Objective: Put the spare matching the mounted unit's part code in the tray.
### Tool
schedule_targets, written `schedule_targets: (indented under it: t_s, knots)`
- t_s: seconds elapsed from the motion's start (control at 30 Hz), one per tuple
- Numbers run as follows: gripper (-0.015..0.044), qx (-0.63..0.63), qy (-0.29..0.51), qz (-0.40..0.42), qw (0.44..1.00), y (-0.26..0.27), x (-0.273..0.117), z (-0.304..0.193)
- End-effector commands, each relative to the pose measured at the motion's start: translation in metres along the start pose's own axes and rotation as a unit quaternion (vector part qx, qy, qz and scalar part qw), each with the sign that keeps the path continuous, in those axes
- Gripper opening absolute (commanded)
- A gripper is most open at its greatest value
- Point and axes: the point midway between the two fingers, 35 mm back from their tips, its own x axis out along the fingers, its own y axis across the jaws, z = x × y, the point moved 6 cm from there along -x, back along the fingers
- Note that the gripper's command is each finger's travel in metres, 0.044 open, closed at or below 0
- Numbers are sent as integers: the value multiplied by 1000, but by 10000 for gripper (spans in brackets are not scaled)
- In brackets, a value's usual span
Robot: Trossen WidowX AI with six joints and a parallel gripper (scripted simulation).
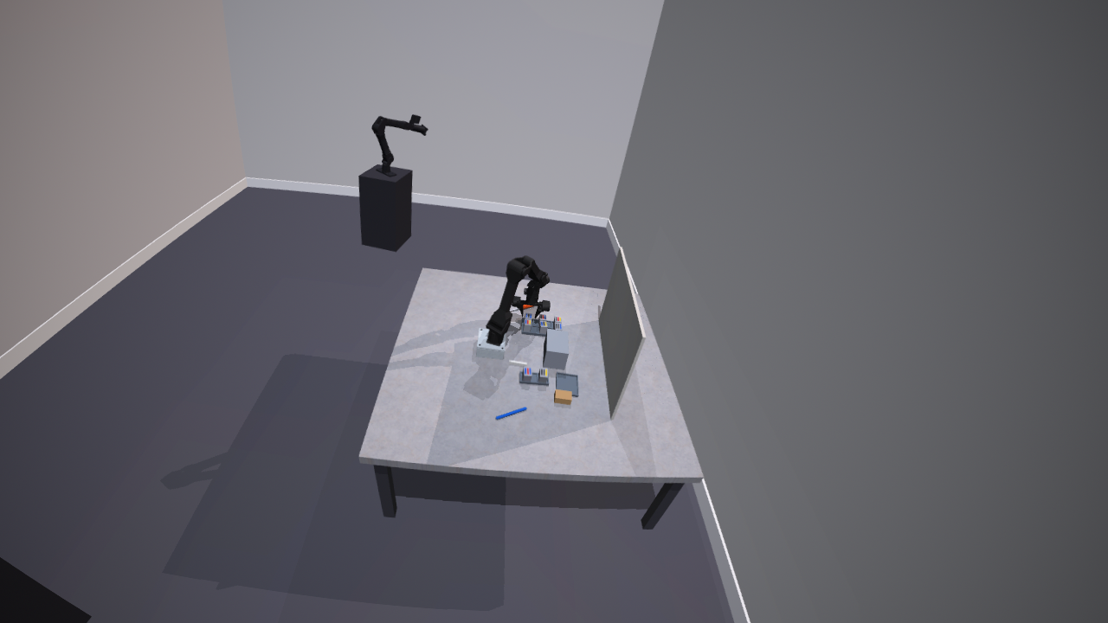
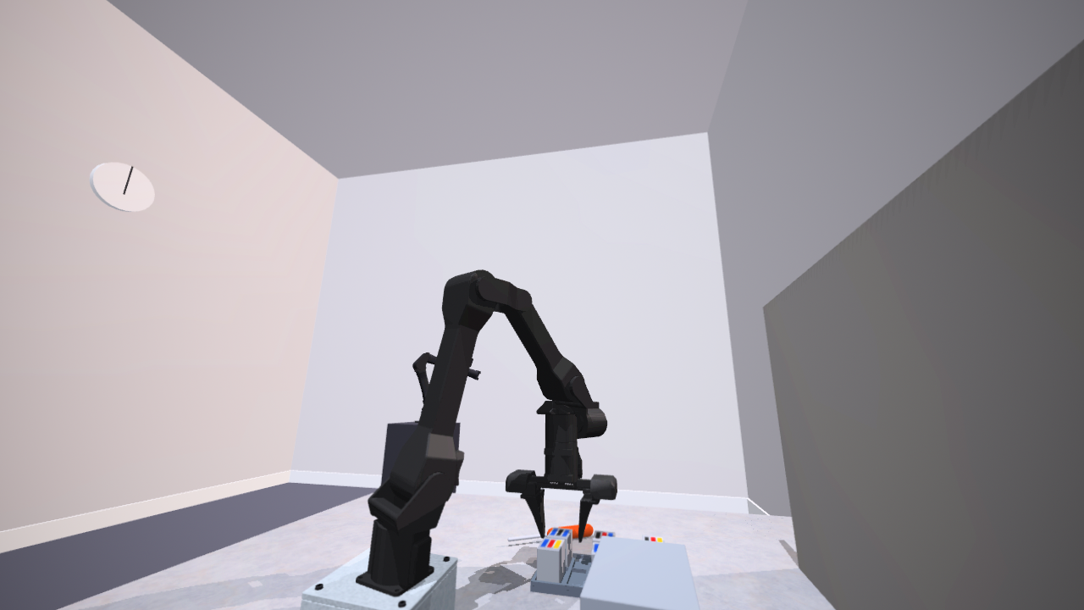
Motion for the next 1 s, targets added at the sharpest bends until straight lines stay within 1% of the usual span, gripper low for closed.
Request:
schedule_targets:
  t_s: [0.0,0.3,0.57,0.77,0.93,0.97]
  knots:
    - [300,-1,4,1,1000,0,9,-2]
    - [300,-1,4,1,1000,1,23,-4]
    - [300,-1,4,1,1000,1,24,-4]
    - [142,0,3,2,1000,2,23,-3]
    - [109,0,3,2,1000,2,23,-3]
    - [83,0,3,2,1000,2,23,-3]
